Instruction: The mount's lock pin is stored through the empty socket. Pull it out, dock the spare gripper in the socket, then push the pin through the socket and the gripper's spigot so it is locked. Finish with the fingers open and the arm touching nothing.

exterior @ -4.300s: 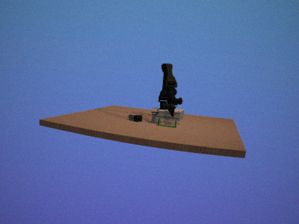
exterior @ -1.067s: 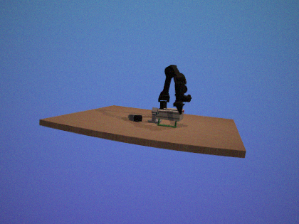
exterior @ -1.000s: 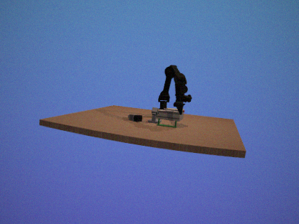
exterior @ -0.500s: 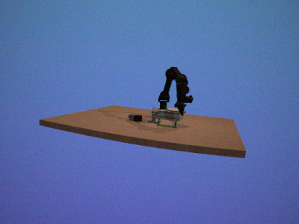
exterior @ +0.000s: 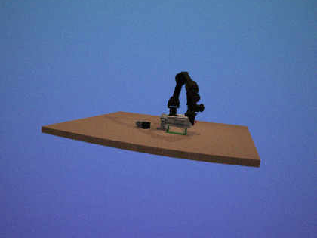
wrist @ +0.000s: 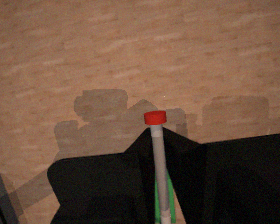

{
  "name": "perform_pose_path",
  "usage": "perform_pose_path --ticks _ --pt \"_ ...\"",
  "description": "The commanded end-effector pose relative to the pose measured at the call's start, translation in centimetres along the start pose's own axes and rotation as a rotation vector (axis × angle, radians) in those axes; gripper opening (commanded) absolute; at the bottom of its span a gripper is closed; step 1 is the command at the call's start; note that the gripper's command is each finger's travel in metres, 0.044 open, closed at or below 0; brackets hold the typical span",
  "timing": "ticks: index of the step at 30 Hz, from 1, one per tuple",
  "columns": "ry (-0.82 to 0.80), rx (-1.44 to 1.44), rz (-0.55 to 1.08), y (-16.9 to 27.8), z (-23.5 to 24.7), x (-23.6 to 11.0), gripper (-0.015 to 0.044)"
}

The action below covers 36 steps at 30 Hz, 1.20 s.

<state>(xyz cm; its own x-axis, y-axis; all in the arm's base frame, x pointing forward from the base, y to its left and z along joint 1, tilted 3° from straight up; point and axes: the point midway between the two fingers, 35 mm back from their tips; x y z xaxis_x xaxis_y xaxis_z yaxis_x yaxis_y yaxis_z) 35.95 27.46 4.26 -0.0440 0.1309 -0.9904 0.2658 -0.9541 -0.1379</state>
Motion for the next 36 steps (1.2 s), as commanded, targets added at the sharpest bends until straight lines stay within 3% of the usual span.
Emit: perform_pose_path --ticks 1,36 --pt "-0.002 0.0 0.001 0.2 0.1 0.8 0.0" --pt "0.02 -0.005 -0.007 0.9 -0.1 4.6 0.0"
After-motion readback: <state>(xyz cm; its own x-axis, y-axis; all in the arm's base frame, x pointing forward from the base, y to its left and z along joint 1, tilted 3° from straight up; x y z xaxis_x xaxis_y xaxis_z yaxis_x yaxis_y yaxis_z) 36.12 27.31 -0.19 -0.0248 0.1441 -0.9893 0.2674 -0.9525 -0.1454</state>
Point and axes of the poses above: the point midway between the two fingers, 35 mm back from their tips, its own x axis out along the fingers, its own z axis across the jaws, y = z × x, and after that the axes turned 10 degrees about -x, right-handed
